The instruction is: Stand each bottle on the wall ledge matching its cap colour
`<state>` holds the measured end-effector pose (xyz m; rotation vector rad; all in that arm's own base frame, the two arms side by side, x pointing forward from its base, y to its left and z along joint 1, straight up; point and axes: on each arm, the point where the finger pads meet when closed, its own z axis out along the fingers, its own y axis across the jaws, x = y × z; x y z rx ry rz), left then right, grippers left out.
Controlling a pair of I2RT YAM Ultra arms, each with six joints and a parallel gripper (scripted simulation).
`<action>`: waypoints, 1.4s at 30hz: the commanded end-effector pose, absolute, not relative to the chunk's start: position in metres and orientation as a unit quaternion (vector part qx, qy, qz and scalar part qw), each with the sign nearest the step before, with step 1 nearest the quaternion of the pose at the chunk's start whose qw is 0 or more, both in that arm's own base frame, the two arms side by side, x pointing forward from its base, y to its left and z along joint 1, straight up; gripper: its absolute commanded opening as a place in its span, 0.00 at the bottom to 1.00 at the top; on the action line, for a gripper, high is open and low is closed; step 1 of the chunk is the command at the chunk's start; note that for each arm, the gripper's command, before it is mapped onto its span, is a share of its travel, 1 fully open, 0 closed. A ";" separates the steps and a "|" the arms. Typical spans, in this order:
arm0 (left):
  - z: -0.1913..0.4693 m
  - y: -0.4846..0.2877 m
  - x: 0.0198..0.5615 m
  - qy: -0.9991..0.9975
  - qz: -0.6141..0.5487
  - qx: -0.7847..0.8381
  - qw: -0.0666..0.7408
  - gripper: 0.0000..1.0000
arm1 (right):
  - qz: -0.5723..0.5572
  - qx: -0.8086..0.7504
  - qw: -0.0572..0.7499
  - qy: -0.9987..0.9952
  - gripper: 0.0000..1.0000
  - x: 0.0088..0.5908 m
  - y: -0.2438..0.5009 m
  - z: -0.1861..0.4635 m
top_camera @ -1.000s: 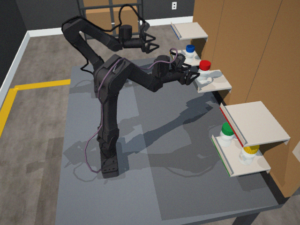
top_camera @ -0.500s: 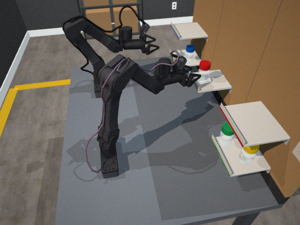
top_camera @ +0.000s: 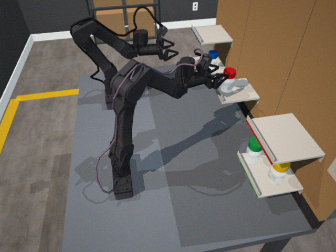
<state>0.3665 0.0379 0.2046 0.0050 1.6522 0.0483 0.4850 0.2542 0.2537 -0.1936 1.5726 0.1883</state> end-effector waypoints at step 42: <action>0.209 0.037 0.368 0.730 0.022 0.003 0.683 1.00 | 0.082 -0.032 0.772 0.630 0.81 0.500 0.250 0.313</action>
